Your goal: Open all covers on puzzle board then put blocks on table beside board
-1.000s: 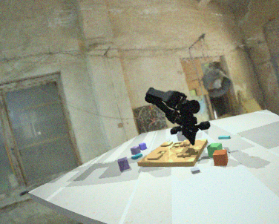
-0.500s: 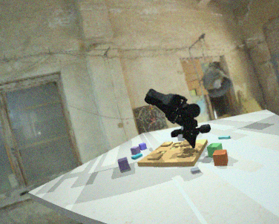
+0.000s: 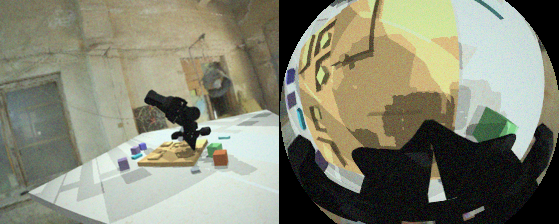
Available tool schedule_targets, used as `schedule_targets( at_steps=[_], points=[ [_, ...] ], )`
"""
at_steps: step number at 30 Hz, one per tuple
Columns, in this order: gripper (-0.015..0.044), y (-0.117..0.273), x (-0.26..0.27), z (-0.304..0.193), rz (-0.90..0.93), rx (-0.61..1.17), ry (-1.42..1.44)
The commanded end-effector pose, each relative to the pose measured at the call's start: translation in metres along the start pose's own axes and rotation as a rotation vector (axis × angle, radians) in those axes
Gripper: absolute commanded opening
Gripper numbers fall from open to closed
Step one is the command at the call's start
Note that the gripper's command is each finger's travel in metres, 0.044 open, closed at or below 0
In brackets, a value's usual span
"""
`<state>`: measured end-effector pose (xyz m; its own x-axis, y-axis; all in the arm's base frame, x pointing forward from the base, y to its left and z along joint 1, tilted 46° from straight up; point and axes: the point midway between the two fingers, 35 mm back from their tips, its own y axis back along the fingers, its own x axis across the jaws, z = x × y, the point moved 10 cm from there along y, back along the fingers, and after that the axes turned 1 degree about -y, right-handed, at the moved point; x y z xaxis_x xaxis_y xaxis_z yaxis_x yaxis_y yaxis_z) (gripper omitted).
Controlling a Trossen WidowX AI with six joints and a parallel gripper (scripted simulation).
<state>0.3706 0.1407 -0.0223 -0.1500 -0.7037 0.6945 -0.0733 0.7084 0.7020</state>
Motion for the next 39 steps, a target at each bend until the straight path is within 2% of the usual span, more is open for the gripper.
schedule_targets(
  at_steps=[1, 39],
  points=[
    [0.0, -0.002, 0.006, 0.001, 0.005, -0.001, 0.004],
    [0.0, -0.002, 0.046, 0.004, 0.008, -0.002, 0.005]
  ],
)
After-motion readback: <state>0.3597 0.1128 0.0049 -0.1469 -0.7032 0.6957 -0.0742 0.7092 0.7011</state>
